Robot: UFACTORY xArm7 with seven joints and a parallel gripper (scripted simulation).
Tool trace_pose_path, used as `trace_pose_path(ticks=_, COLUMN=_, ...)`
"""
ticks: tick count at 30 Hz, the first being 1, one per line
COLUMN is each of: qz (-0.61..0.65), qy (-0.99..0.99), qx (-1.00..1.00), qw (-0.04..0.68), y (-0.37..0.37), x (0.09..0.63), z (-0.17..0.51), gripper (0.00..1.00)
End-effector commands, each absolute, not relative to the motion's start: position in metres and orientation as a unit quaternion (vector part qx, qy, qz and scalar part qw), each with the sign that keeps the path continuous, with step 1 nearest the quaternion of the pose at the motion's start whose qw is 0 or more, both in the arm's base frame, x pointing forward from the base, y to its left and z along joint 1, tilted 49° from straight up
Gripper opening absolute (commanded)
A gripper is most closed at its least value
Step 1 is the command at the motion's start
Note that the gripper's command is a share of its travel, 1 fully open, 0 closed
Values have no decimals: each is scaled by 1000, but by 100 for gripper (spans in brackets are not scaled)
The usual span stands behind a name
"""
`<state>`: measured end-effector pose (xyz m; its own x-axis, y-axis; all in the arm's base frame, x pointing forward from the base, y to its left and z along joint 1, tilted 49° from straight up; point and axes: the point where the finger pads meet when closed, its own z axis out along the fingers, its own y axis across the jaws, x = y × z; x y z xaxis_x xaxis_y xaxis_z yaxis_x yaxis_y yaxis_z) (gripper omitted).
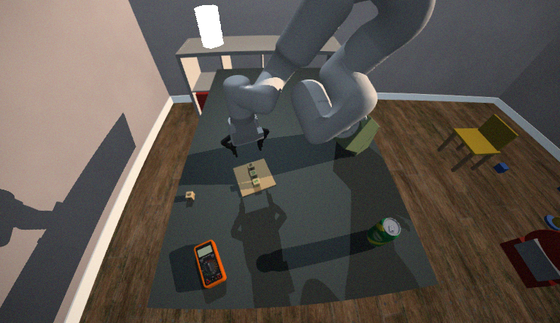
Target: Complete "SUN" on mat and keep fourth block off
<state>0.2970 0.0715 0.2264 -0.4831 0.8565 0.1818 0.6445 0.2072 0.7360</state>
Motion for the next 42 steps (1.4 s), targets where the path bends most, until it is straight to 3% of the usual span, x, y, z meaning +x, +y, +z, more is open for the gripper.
trace_pose_path(ticks=1, qz=396, qy=765, qx=490, qw=135, y=63, x=285, z=239, gripper=100)
trace_pose_path(ticks=13, qz=396, qy=765, qx=490, qw=135, y=39, x=255, z=272, gripper=100)
trace_pose_path(ticks=42, qz=396, qy=765, qx=490, qw=135, y=38, x=254, z=273, gripper=100)
